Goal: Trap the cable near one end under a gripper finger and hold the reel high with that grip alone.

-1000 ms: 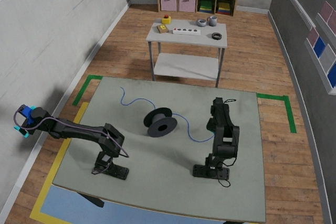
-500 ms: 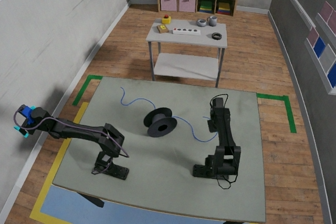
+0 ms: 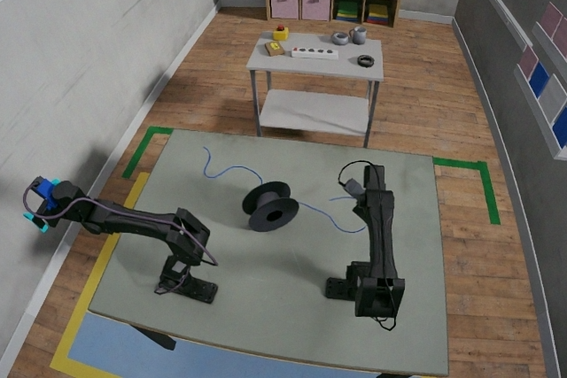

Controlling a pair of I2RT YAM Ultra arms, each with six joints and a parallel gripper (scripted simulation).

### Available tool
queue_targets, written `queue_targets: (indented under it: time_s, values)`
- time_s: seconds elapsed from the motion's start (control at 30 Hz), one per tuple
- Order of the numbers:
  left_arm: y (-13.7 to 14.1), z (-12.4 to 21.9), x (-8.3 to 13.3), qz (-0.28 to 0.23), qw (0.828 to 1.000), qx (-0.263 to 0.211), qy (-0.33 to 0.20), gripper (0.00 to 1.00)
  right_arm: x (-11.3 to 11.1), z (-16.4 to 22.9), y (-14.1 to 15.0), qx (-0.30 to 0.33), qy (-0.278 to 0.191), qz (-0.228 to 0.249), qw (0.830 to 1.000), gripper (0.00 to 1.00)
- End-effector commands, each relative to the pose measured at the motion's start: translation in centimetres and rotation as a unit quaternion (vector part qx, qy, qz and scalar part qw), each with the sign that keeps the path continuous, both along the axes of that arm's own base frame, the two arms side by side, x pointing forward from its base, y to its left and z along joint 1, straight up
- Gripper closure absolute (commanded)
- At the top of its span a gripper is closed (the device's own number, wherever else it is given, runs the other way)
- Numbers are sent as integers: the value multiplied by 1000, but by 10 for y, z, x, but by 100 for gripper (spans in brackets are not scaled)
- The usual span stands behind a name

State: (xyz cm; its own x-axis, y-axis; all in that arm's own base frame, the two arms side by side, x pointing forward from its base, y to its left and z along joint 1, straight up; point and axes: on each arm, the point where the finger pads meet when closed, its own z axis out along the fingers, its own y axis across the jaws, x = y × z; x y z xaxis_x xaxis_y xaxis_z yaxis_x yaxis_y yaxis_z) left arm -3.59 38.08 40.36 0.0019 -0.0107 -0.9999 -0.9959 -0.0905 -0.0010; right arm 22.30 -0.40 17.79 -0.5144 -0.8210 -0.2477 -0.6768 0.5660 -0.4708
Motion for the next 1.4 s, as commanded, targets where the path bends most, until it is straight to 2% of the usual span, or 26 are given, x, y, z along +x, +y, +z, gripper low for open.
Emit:
queue_targets:
  time_s: [0.0, 0.23, 0.37, 0.43, 0.47, 0.57, 0.8, 1.37]
  values:
    - [0, -3, -2, 4, 1000, -1, 2, 0, 3, 23, 4, -26, -27, 135, 990, 100]
    - [0, -3, -2, 4, 1000, -1, 2, 0, 5, 36, 7, -64, -39, 261, 962, 100]
    - [0, -3, -2, 4, 1000, -1, 2, 0, 5, 44, 10, -54, -56, 323, 943, 100]
    - [0, -3, -2, 4, 1000, -1, 2, 0, 5, 44, 10, -54, -56, 323, 943, 100]
    - [0, -3, -2, 4, 1000, -1, 2, 0, 4, 44, 11, -49, -65, 356, 931, 100]
    - [0, -3, -2, 4, 1000, -1, 2, 0, 2, 45, 14, -31, -74, 390, 917, 100]
    - [0, -3, -2, 4, 1000, -1, 2, 0, -1, 46, 19, -27, -78, 398, 914, 100]
    - [0, -3, -2, 4, 1000, -1, 2, 0, 2, 45, 7, -6, -75, 369, 926, 100]
